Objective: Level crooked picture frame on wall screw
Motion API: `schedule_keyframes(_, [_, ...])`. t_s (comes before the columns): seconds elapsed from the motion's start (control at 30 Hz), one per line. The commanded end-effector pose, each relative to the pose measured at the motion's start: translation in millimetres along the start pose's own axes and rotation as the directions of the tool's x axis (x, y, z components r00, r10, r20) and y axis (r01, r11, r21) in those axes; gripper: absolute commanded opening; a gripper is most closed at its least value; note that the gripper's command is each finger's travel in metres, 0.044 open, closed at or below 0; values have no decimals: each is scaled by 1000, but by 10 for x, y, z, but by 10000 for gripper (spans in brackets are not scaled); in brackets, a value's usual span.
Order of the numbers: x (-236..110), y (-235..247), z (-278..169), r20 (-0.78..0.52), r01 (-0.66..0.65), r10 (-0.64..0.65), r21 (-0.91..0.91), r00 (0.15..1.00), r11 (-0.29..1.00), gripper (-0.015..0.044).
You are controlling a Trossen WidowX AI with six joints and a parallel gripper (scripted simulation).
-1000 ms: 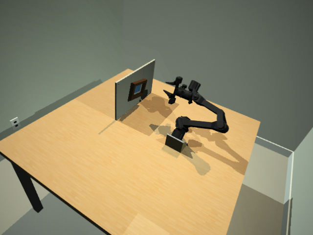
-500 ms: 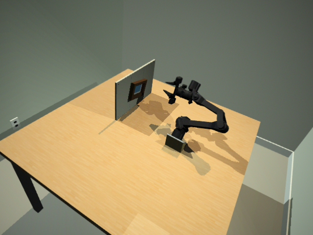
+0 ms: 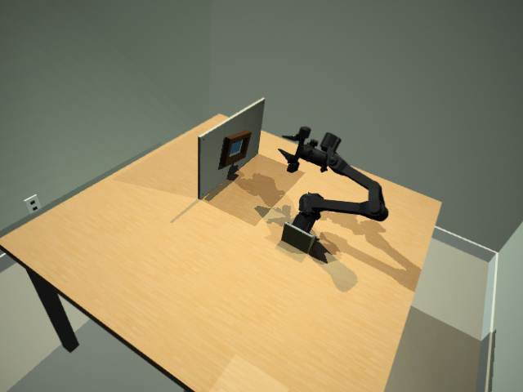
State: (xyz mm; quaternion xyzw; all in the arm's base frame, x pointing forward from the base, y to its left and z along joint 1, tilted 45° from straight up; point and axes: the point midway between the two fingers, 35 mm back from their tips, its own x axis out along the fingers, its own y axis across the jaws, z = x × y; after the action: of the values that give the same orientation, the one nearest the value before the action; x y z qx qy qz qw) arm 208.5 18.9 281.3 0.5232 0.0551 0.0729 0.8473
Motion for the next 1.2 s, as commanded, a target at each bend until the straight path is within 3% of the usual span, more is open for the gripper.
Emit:
schedule_keyframes(0.0, [-4, 2, -7, -4, -1, 1, 7, 1000, 1000, 260])
schedule_keyframes(1.17, [58, -18, 10, 0, 0, 0, -7, 1000, 1000, 260])
